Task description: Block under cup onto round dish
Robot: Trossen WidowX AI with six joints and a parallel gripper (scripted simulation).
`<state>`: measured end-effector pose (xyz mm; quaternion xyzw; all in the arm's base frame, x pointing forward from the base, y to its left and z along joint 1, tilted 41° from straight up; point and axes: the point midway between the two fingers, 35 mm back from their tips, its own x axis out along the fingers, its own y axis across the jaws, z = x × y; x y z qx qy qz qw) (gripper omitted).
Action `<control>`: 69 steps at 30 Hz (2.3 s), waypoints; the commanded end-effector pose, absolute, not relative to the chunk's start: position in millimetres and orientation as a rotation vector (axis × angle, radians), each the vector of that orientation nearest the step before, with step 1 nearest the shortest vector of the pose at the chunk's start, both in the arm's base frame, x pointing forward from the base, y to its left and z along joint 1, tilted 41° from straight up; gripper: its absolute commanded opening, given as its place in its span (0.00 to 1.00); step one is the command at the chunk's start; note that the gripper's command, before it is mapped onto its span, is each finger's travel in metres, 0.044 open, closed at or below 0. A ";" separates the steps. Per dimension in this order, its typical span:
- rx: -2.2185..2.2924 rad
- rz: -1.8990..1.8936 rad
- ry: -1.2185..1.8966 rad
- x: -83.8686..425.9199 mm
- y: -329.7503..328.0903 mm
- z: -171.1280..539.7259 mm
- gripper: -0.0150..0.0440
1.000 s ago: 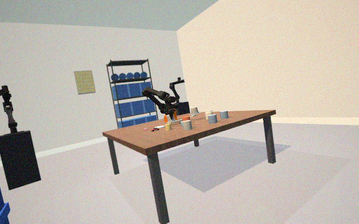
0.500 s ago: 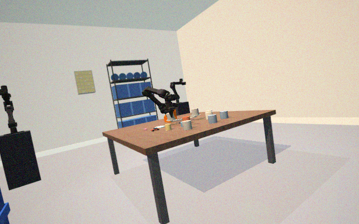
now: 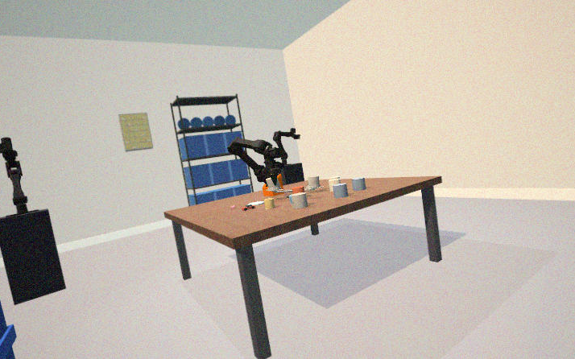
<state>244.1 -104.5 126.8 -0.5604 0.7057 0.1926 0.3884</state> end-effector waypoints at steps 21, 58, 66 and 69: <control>-1.443 0.486 1.785 249.3 -83.9 152.6 0.25; -1.464 0.496 1.791 244.6 -53.8 189.9 0.25; -1.462 0.496 1.801 243.4 -57.3 187.1 0.25; -1.462 0.496 1.801 243.4 -57.3 187.1 0.25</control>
